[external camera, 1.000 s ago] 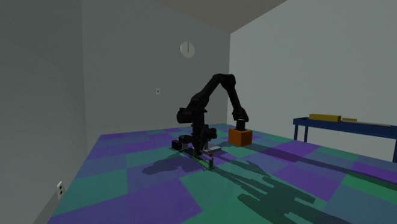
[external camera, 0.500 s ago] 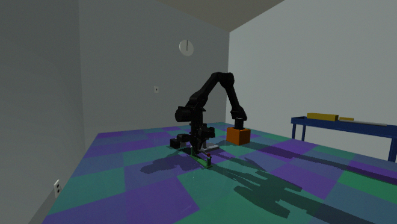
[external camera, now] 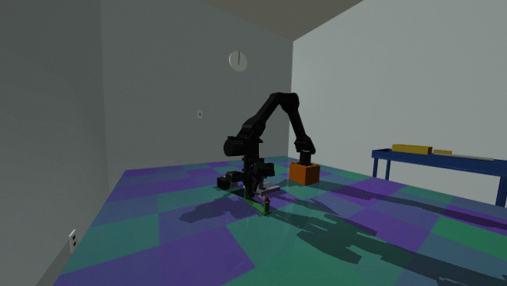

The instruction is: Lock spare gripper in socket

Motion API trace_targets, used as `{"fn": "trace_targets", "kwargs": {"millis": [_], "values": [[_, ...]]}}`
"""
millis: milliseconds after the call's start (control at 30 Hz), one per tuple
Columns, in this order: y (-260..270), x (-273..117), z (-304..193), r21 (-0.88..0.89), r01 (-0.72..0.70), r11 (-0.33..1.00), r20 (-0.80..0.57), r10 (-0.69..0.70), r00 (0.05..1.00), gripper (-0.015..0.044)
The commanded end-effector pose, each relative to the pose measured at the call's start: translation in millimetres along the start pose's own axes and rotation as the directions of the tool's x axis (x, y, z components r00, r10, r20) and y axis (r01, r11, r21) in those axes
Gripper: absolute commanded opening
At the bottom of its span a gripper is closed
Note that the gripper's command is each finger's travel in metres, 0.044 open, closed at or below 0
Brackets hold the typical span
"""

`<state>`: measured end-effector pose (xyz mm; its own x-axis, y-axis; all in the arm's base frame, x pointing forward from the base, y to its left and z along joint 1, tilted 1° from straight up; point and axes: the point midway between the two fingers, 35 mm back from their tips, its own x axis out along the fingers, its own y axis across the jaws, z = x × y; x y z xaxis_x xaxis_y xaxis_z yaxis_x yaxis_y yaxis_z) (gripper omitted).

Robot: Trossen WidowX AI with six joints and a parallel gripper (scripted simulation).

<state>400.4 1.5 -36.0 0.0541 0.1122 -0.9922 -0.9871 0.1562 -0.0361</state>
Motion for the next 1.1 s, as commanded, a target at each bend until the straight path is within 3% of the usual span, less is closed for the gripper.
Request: {"fn": "trace_targets", "kwargs": {"millis": [0,367,900,1067], "values": [[1.8,5.1,-1.0,-0.004,-0.008,1.000,-0.001,0.008,1.000,0.0000],[0.0,0.3,0.0,-0.001,0.000,1.000,0.000,0.000,1.000,0.0000],[0.5,-13.0,1.5,0.000,-0.003,1.000,0.000,0.003,1.000,0.0420],[2.4,-26.7,2.8,0.001,-0.010,1.000,-0.001,0.010,1.000,0.0440]]}}
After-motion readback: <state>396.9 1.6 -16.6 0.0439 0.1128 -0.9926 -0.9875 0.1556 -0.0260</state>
